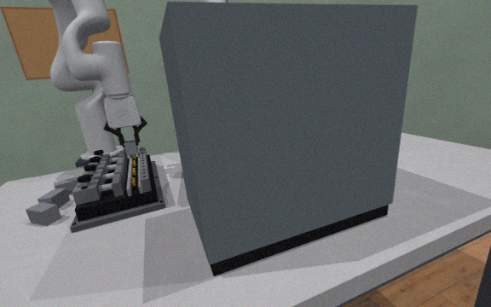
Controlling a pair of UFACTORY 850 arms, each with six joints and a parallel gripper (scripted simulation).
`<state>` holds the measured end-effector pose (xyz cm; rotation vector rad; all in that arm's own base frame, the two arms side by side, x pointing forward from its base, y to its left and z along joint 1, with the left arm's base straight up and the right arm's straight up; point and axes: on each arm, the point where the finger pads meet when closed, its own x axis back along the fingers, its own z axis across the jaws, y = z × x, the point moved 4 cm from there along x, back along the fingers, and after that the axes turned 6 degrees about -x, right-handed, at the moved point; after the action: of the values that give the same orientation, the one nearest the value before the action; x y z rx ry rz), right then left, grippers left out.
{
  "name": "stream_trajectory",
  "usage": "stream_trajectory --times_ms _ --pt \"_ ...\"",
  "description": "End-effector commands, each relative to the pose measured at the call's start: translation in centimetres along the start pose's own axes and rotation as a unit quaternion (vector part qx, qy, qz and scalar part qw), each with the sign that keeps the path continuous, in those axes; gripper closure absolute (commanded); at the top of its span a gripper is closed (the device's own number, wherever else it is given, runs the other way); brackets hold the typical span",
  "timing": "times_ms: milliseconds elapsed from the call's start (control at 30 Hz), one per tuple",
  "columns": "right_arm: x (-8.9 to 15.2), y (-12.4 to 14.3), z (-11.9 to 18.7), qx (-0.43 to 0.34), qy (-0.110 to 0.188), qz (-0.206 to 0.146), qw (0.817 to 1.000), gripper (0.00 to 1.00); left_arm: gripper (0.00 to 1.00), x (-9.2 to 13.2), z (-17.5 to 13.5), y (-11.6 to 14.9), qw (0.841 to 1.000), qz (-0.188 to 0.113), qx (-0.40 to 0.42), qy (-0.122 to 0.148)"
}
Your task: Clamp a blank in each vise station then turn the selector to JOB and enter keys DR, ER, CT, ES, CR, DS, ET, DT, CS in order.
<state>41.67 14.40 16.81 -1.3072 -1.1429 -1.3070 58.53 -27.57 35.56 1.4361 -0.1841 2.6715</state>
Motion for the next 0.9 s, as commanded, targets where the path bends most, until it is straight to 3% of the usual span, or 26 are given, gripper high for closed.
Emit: stream_trajectory --times_ms 0,867 --pt "-0.01 0.07 0.03 0.000 0.000 -0.001 1.000 1.00 0.00 0.07 0.11 0.01 1.000 0.000 0.000 0.001" --pt "-0.61 0.07 0.03 0.000 0.000 -0.001 1.000 1.00 0.00 0.07 0.11 0.01 1.000 0.000 0.000 0.001"
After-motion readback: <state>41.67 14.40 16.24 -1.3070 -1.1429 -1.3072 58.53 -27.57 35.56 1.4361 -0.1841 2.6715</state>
